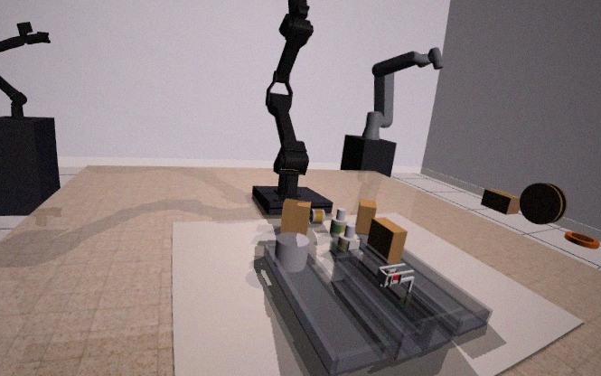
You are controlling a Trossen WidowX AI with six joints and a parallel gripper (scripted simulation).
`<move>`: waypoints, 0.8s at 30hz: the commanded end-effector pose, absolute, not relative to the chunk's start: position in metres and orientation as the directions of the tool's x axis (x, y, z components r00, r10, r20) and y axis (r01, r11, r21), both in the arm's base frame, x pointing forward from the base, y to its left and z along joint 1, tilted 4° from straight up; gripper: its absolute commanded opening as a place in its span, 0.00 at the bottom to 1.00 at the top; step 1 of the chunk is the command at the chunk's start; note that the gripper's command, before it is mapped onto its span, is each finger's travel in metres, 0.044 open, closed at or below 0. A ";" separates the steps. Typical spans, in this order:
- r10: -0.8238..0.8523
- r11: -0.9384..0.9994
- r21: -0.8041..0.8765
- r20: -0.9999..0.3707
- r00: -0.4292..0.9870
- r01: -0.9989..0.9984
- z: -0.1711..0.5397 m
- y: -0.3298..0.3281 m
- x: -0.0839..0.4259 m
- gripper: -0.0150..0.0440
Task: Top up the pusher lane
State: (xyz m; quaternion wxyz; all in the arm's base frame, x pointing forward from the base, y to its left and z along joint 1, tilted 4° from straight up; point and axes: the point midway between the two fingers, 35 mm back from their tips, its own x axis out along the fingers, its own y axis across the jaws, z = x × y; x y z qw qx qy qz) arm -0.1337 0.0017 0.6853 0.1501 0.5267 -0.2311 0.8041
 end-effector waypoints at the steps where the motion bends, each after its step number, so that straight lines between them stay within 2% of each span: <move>1: -0.002 -0.847 -0.211 0.919 -0.394 -0.487 0.686 0.002 -0.132 0.98; 4: -0.004 -0.837 -0.169 0.953 -0.303 -0.521 0.693 0.000 -0.101 1.00; 13: 0.006 -0.786 0.102 0.987 0.158 -0.610 0.695 0.001 0.048 1.00; 18: 0.021 -0.752 0.290 0.908 0.418 -0.592 0.672 0.006 0.132 1.00; 24: 0.047 -0.703 0.513 0.724 0.688 -0.492 0.622 0.014 0.222 1.00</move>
